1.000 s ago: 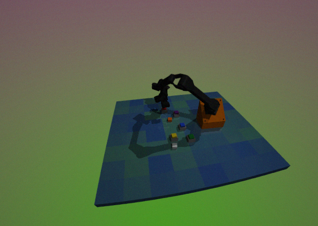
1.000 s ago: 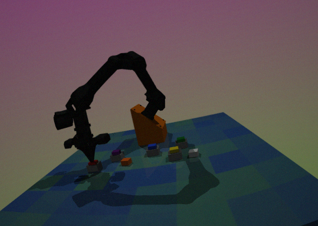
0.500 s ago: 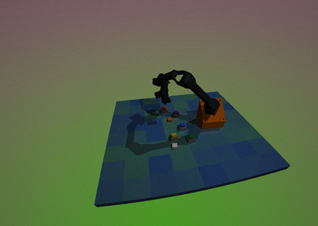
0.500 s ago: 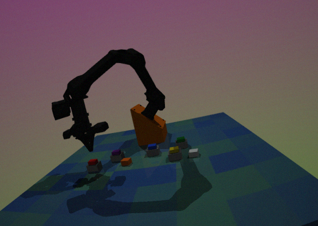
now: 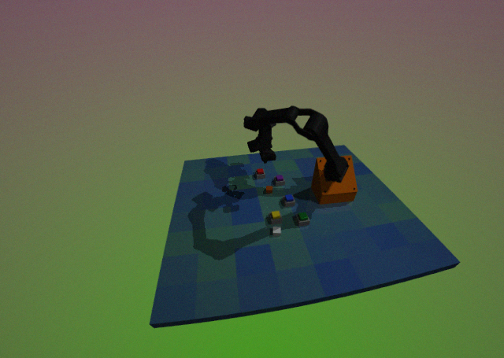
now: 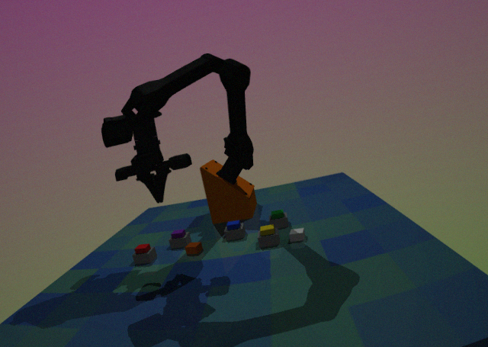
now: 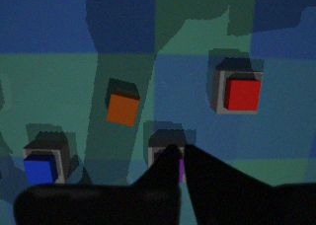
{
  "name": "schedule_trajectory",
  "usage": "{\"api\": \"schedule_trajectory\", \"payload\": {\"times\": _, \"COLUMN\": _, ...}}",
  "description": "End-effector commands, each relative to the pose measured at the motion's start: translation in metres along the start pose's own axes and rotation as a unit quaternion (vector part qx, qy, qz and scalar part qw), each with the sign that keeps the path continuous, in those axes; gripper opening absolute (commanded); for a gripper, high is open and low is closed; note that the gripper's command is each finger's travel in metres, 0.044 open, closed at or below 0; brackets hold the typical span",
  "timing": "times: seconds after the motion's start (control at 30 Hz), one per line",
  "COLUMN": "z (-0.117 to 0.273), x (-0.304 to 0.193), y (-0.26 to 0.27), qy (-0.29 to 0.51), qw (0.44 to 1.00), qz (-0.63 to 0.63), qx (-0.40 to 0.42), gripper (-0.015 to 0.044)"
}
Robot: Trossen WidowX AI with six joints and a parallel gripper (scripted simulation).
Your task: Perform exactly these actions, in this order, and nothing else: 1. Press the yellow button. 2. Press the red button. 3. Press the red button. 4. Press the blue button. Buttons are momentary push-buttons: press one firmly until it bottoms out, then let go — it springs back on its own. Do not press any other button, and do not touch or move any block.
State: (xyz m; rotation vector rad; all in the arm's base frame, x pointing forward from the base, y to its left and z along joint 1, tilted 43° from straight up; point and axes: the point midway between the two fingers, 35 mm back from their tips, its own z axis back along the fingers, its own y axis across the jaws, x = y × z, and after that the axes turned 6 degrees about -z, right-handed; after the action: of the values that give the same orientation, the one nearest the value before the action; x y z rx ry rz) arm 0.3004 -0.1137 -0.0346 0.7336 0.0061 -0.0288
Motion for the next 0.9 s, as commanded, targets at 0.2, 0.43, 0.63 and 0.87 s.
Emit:
{"api": "schedule_trajectory", "payload": {"times": 0.2, "z": -0.003, "x": -0.061, "y": 0.103, "qy": -0.001, "qw": 1.000, "qz": -0.003, "qx": 0.005, "gripper": 0.0020}}
{"api": "schedule_trajectory", "payload": {"times": 0.43, "z": -0.016, "x": -0.101, "y": 0.139, "qy": 0.001, "qw": 1.000, "qz": -0.004, "qx": 0.009, "gripper": 0.0020}}
{"api": "schedule_trajectory", "payload": {"times": 0.63, "z": -0.068, "x": -0.100, "y": 0.140, "qy": 0.000, "qw": 1.000, "qz": -0.004, "qx": 0.009, "gripper": 0.0020}}
{"api": "schedule_trajectory", "payload": {"times": 0.87, "z": -0.080, "x": -0.102, "y": 0.141, "qy": 0.000, "qw": 1.000, "qz": -0.004, "qx": 0.010, "gripper": 0.0020}}
